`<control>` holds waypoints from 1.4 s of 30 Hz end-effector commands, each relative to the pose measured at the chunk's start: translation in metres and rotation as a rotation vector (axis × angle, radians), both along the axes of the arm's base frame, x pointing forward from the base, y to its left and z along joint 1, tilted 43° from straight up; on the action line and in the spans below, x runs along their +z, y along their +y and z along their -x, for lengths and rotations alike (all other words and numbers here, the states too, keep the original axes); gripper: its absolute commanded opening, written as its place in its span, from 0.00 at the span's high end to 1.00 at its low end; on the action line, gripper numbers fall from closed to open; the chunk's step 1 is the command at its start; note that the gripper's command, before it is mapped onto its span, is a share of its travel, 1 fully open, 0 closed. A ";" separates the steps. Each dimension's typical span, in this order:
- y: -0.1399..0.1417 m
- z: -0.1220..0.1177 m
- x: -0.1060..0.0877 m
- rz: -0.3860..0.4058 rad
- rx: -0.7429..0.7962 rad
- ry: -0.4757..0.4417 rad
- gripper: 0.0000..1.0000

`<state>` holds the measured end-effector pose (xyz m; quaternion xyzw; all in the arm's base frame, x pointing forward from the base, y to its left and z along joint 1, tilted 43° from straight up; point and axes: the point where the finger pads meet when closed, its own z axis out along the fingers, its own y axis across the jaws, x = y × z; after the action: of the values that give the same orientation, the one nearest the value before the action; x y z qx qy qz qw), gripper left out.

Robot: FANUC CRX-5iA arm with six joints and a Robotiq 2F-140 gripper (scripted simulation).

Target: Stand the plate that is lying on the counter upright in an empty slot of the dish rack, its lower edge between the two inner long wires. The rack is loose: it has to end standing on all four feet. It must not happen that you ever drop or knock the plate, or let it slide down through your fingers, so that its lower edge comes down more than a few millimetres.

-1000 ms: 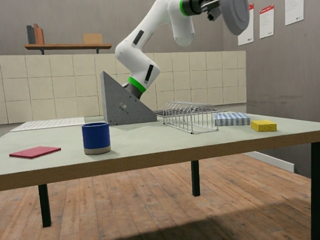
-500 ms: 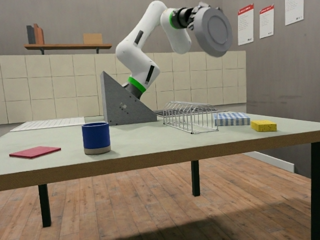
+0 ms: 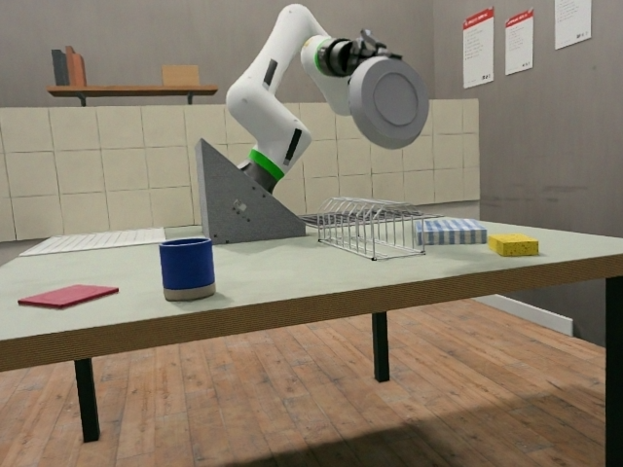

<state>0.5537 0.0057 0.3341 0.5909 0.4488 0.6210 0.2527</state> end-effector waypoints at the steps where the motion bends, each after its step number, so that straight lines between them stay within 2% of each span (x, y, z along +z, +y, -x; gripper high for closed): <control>1: 0.002 0.012 -0.018 -0.057 -0.018 0.039 0.90; 5: 0.005 0.020 -0.032 -0.099 -0.019 0.069 0.90; 20: 0.010 0.037 -0.061 -0.180 -0.020 0.127 0.90; 42: 0.012 0.041 -0.067 -0.199 -0.020 0.141 0.90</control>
<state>0.5129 0.0176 0.2662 0.6597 0.3963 0.6166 0.1657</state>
